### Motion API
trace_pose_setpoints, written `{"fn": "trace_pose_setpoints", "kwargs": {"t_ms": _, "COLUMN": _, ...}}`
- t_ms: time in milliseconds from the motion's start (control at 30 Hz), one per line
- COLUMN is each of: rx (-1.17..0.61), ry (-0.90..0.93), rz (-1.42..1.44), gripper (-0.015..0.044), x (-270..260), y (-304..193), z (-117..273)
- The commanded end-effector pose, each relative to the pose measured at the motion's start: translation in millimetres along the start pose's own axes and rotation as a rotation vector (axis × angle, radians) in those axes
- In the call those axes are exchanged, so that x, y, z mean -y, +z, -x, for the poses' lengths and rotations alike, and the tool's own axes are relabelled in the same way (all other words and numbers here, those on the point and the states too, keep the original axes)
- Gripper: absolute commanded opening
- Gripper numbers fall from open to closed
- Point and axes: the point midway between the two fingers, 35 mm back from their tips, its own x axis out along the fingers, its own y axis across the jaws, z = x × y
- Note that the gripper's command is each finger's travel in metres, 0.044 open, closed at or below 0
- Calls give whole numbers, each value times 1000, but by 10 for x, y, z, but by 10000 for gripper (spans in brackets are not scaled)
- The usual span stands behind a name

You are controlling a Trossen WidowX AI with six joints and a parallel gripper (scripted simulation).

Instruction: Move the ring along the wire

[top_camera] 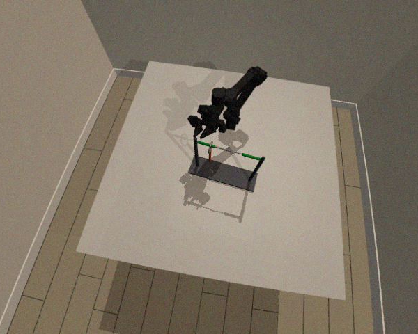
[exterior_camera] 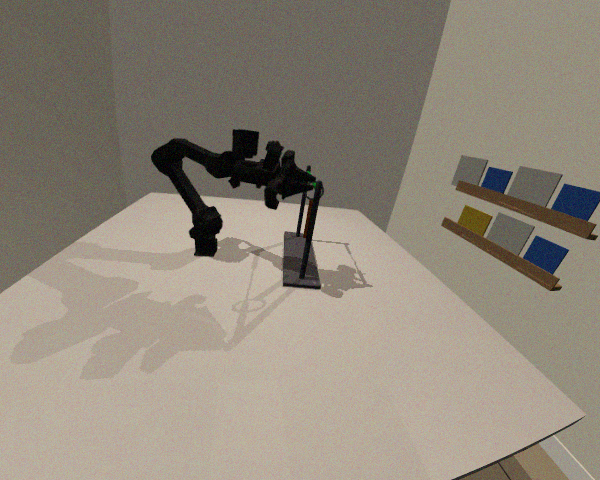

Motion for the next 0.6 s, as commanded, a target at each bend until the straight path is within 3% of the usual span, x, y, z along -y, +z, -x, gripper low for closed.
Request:
{"fn": "trace_pose_setpoints", "kwargs": {"t_ms": 0, "rx": -58, "ry": 39, "rz": 102, "gripper": 160, "x": 9, "y": -337, "z": 109}}
{"fn": "trace_pose_setpoints", "kwargs": {"t_ms": 433, "rx": -206, "ry": 155, "rz": 419, "gripper": 160, "x": 152, "y": -1386, "z": 438}}
{"fn": "trace_pose_setpoints", "kwargs": {"t_ms": 567, "rx": -220, "ry": 172, "rz": 453, "gripper": 160, "x": 170, "y": -1505, "z": 478}}
